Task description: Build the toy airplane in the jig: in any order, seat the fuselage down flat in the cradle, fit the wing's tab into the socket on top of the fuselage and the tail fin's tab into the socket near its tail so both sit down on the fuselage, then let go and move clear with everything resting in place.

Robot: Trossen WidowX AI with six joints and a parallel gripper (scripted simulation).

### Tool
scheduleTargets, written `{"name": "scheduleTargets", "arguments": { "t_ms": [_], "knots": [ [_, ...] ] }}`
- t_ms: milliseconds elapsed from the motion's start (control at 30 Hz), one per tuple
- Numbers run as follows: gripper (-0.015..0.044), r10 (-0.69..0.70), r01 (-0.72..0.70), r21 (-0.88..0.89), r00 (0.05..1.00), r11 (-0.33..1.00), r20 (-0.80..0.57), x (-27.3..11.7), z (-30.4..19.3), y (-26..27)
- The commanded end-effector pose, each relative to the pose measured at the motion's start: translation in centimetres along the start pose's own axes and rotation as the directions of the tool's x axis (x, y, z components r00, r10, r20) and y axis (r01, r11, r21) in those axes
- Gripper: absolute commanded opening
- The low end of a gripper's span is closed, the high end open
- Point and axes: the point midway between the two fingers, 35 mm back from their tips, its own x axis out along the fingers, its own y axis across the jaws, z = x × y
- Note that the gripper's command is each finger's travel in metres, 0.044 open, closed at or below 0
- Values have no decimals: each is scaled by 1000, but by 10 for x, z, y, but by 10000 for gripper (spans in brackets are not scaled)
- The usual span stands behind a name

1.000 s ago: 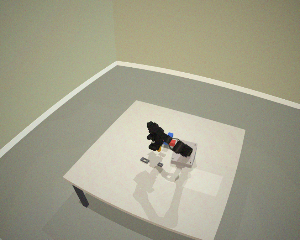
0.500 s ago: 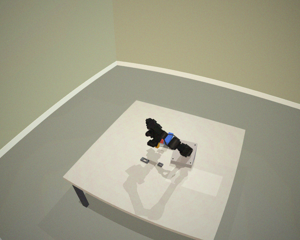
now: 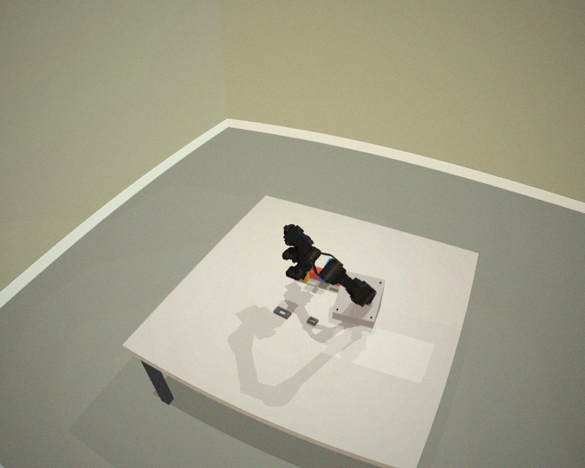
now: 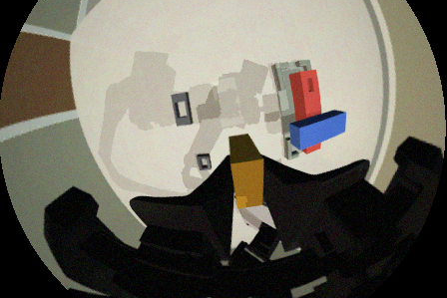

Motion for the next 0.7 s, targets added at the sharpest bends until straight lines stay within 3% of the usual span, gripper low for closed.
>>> {"name": "scheduleTargets", "arguments": {
  "t_ms": [0,667],
  "knots": [
    [0,-8,8,-16,1000,1000,6,-1,8,-10],
    [0,-26,26,-52,1000,998,4,11,33,-63]
  ]
}}
